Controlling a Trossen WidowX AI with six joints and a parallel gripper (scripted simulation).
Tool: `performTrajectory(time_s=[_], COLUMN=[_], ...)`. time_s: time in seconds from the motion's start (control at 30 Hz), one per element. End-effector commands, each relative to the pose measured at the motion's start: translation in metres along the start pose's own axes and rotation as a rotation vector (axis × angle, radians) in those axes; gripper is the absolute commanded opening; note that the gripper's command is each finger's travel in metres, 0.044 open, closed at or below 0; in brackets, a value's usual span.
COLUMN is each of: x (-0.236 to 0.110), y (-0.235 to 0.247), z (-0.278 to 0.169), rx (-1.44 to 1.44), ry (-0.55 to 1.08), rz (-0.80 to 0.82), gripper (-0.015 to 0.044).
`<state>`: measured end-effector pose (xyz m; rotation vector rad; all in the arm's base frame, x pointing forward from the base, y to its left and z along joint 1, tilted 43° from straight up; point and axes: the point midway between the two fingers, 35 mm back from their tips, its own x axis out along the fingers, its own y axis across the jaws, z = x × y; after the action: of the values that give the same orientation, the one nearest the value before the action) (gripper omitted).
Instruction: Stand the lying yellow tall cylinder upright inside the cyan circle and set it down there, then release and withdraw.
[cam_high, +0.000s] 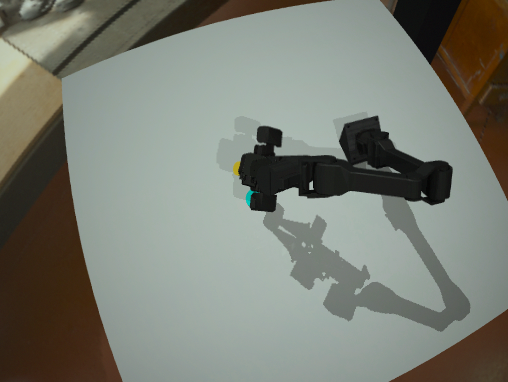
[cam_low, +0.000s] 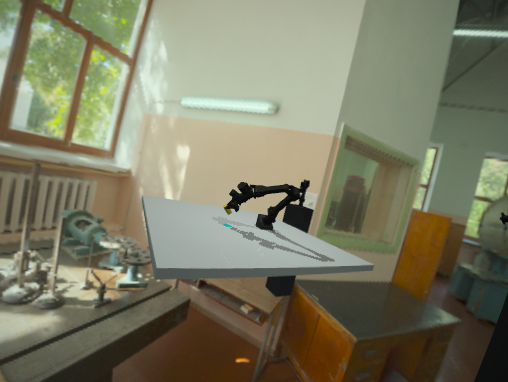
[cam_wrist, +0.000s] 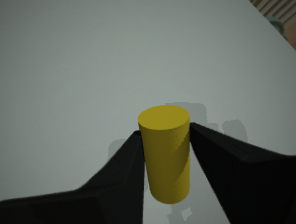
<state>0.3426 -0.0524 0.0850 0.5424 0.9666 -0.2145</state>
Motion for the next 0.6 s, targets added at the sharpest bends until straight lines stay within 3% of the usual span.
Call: performTrajectory(time_s=[0.0, 0.57], x=[-0.0017, -0.0059], y=[-0.0005, 0.0014], z=[0.0008, 0.0007], rx=[0.013, 0.043], ry=[-0.035, -0.152], rz=[-0.004, 0.002], gripper=[0.0105, 0.0105])
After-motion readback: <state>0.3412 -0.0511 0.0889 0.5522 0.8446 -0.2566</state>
